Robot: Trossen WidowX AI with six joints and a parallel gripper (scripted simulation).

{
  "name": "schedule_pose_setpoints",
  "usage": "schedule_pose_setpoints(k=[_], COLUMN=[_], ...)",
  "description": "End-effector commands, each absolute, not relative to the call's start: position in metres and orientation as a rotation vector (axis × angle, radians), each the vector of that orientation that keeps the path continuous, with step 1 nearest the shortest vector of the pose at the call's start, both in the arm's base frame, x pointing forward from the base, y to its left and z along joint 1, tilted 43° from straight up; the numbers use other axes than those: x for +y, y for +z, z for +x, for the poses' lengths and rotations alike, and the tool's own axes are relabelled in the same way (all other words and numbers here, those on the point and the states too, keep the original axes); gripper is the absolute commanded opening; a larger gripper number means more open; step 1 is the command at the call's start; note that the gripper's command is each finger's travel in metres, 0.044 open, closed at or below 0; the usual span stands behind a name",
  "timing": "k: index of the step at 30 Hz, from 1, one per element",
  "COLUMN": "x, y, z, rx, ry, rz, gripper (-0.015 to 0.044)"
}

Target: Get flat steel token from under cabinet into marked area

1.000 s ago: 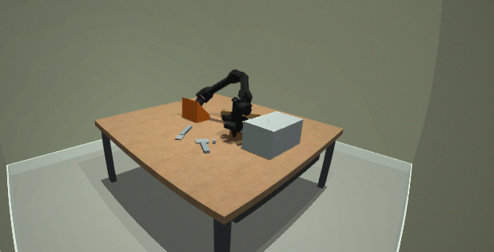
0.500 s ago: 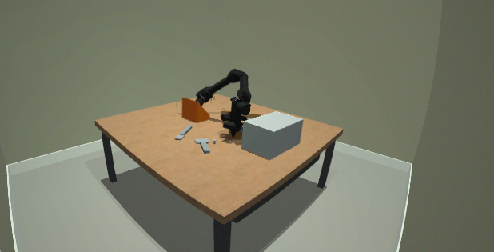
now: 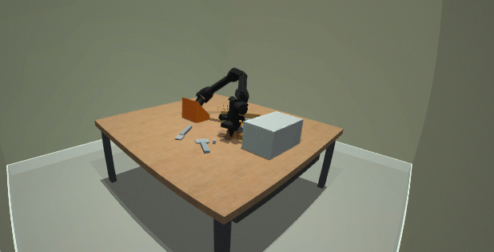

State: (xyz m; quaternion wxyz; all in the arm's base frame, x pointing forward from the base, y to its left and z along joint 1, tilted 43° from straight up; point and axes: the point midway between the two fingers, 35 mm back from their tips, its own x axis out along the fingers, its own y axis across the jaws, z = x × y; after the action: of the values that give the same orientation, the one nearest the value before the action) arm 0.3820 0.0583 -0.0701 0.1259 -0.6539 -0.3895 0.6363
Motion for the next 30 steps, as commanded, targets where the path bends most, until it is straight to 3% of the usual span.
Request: schedule_pose_setpoints(k=[1, 30], x=[0.057, 0.047], y=[-0.072, -0.077], z=[0.377, 0.349], rx=[-1.137, -1.136], ry=[1.853, 1.855], rz=[-1.903, -1.902], gripper=[0.0, 0.0])
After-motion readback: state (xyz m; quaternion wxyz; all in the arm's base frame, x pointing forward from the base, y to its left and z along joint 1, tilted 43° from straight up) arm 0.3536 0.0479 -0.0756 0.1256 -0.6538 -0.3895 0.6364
